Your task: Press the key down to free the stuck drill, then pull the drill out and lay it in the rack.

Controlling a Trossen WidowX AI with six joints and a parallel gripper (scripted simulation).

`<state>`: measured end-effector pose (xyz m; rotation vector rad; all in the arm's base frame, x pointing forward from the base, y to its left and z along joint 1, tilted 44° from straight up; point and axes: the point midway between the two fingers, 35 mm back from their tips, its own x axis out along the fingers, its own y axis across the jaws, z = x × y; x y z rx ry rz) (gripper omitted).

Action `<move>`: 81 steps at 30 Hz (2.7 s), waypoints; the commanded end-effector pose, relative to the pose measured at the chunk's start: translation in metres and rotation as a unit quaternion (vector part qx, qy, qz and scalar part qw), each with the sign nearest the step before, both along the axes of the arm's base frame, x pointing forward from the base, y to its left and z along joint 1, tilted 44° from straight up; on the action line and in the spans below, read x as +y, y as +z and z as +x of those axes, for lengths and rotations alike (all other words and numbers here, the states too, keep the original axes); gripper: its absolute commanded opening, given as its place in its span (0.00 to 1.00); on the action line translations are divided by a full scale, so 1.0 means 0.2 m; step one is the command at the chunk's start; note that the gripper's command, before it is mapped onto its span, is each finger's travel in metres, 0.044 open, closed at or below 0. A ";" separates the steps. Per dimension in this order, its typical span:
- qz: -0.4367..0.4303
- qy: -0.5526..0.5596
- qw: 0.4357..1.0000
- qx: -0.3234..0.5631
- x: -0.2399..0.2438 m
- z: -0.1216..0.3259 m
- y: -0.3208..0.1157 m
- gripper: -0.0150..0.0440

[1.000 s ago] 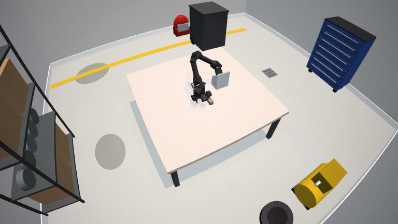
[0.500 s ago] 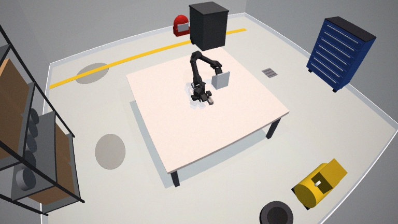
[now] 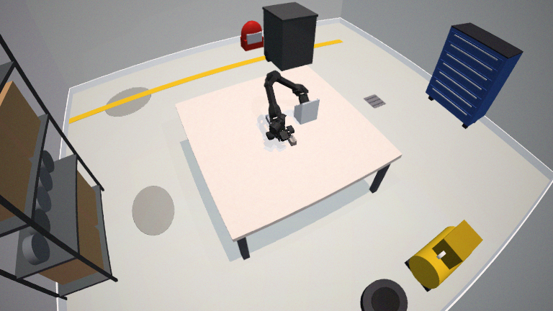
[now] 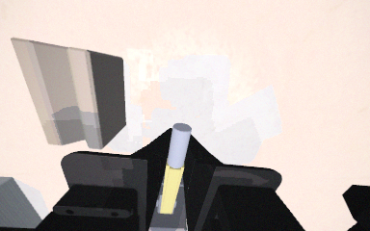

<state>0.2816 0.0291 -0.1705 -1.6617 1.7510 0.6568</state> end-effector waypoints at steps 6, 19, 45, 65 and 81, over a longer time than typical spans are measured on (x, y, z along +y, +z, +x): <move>-0.001 0.000 1.000 0.000 0.01 -0.01 0.01 0.25; -0.001 0.000 1.000 0.000 0.01 -0.01 0.01 0.25; -0.001 0.000 1.000 -0.001 0.06 0.00 -0.04 0.25; 0.000 0.000 1.000 -0.001 0.16 0.01 -0.13 0.25; 0.001 0.000 1.000 -0.001 0.26 0.03 -0.21 0.25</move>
